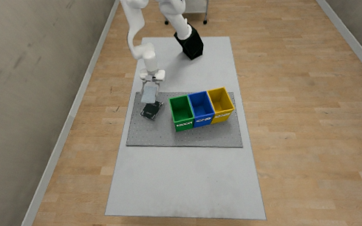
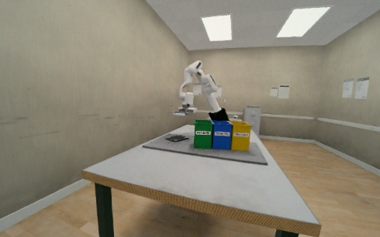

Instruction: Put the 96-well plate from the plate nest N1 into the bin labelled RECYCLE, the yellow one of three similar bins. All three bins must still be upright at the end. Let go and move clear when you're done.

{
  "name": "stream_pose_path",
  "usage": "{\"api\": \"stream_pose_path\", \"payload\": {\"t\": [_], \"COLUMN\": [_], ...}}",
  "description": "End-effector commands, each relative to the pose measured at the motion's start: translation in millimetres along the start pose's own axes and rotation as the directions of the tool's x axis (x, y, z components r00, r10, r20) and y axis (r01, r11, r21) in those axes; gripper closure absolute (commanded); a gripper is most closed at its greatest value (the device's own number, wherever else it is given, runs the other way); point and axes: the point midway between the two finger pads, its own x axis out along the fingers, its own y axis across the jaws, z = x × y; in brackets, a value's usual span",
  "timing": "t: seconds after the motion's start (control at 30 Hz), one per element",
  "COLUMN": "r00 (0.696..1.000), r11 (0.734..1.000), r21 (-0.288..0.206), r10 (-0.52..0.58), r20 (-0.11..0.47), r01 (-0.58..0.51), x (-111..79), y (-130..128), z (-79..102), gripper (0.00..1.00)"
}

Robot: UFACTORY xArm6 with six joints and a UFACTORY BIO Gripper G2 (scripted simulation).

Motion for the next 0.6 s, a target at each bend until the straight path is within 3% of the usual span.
{"api": "stream_pose_path", "payload": {"t": [0.0, 0.17, 0.57], "r00": [0.984, 0.942, 0.942], "r11": [0.984, 0.942, 0.942], "r21": [0.012, 0.012, 0.013], "r10": [0.176, 0.336, 0.336], "r20": [-0.005, -0.003, -0.003], "r01": [-0.176, -0.336, -0.336], "x": [1.1, 0.2, -1.5], "y": [16, 33, 66], "z": [1.2, 1.0, 0.8], "gripper": [1.00, 1.00, 1.00]}}
